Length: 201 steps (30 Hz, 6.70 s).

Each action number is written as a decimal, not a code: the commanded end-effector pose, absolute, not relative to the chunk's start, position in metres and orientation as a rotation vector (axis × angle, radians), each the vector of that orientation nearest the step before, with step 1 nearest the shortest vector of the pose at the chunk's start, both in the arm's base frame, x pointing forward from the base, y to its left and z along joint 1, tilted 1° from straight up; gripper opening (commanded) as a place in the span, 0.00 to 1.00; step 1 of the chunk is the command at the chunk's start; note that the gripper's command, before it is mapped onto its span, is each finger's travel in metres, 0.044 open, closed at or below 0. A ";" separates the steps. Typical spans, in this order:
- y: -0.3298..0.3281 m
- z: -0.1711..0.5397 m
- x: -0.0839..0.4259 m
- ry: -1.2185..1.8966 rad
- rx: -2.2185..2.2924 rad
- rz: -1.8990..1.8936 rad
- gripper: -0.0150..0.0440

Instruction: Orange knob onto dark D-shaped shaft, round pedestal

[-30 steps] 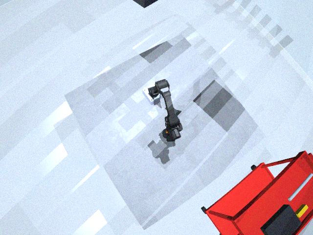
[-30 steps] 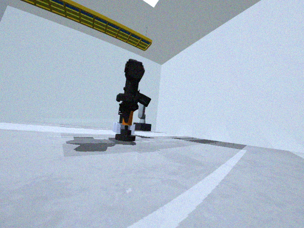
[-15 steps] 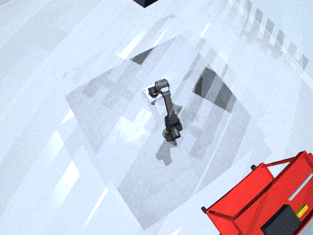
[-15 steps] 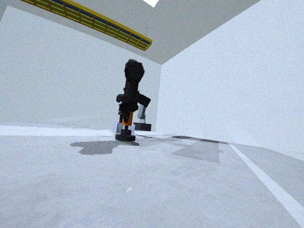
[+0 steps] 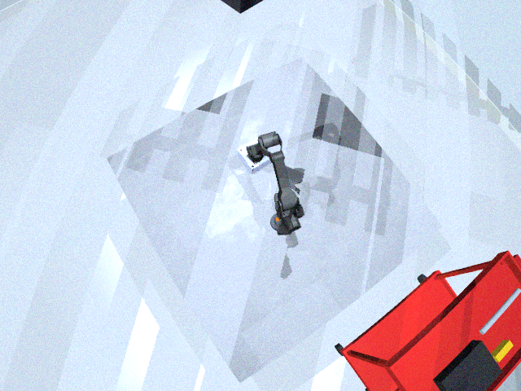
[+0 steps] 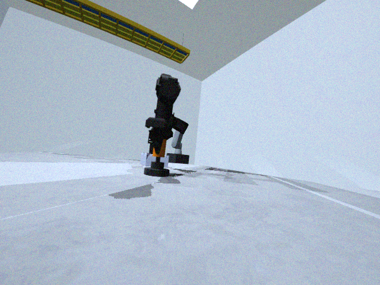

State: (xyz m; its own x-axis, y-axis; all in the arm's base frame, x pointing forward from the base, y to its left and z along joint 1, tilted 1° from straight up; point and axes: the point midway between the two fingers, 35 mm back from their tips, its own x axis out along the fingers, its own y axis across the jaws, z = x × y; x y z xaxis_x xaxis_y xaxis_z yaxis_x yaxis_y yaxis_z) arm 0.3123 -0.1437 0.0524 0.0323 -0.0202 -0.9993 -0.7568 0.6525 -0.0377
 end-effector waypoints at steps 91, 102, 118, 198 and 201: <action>-0.144 0.055 0.314 1.231 -1.182 1.112 0.25; -0.144 0.052 0.313 1.232 -1.182 1.112 0.25; -0.144 0.055 0.314 1.231 -1.183 1.112 0.25; -0.142 0.056 0.309 1.019 -1.498 1.421 0.25; -0.142 0.056 0.309 0.974 -1.553 1.475 0.25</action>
State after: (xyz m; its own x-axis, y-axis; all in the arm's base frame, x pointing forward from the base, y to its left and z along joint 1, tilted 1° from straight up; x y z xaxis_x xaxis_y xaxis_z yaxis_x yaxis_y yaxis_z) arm 0.3096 -0.1424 0.0527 0.0313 -0.0198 -0.9993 -0.9337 -0.3574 -0.0222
